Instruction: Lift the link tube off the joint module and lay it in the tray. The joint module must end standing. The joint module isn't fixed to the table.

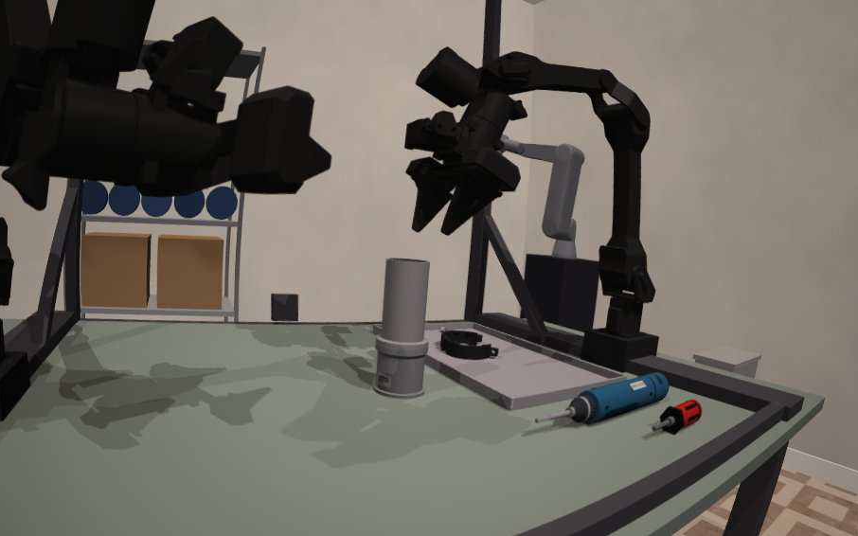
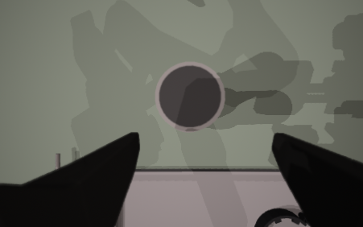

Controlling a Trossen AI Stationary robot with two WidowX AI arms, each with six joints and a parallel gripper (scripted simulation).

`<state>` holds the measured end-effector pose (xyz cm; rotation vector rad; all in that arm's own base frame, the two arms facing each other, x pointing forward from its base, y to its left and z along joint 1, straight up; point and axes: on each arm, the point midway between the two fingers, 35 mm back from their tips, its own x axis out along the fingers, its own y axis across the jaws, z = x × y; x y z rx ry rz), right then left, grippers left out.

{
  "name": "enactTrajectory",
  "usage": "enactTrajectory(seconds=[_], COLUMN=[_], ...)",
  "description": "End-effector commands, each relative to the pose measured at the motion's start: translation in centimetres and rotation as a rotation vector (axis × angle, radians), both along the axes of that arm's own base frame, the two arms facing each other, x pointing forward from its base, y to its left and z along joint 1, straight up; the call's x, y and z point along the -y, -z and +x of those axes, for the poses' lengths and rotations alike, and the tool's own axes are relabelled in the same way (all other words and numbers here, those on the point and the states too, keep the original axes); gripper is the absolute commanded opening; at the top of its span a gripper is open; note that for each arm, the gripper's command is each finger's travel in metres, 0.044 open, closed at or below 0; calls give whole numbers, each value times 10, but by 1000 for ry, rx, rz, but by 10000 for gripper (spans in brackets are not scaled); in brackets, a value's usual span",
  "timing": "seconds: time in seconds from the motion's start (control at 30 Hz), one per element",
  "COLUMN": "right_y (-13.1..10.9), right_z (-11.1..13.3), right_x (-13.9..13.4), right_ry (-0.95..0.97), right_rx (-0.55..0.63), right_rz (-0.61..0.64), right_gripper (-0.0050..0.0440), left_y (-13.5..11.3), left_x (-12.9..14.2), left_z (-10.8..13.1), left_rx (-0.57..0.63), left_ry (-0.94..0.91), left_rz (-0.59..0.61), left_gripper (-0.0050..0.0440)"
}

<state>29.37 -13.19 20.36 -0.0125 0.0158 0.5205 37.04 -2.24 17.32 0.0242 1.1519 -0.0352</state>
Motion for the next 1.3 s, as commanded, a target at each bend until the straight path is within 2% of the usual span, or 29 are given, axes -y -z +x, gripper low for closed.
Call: enactTrajectory(seconds=[0.0, 0.07, 0.17, 0.57, 0.63, 0.67, 1.0, 1.13, 1.2, 1.27], right_y=[-4, -4, -4, -4, -4, -4, -4, -4, -4, -4], right_z=[0, 0, 0, 0, 0, 0, 0, 0, 0, 0], right_x=[0, 0, 0, 0, 0, 0, 0, 0, 0, 0], right_ry=[0, 0, 0, 0, 0, 0, 0, 0, 0, 0], right_rx=[8, 8, 8, 8, 8, 8, 8, 8, 8, 8], right_rz=[-8, -8, -8, -8, -8, -8, -8, -8, -8, -8], right_gripper=[440, 440, 440, 440, 440, 440, 440, 440, 440, 440], left_y=[3, 3, 12, 66, 66, 65, 87, 83, 83, 75], left_x=[-4, -4, -5, -9, -9, -9, -11, -11, -11, -10], left_z=[-16, -16, -23, -68, -68, -64, -75, -71, -71, -63], left_rx=[113, 113, 177, 284, 284, 332, 460, 536, 536, 604], left_ry=[-1, -1, -1, 2, 2, 2, 1, 1, 1, 2], left_rz=[-3, -3, -5, -12, -12, -14, -20, -23, -23, -26], left_gripper=[354, 354, 354, 354, 354, 354, 354, 354, 354, 354])
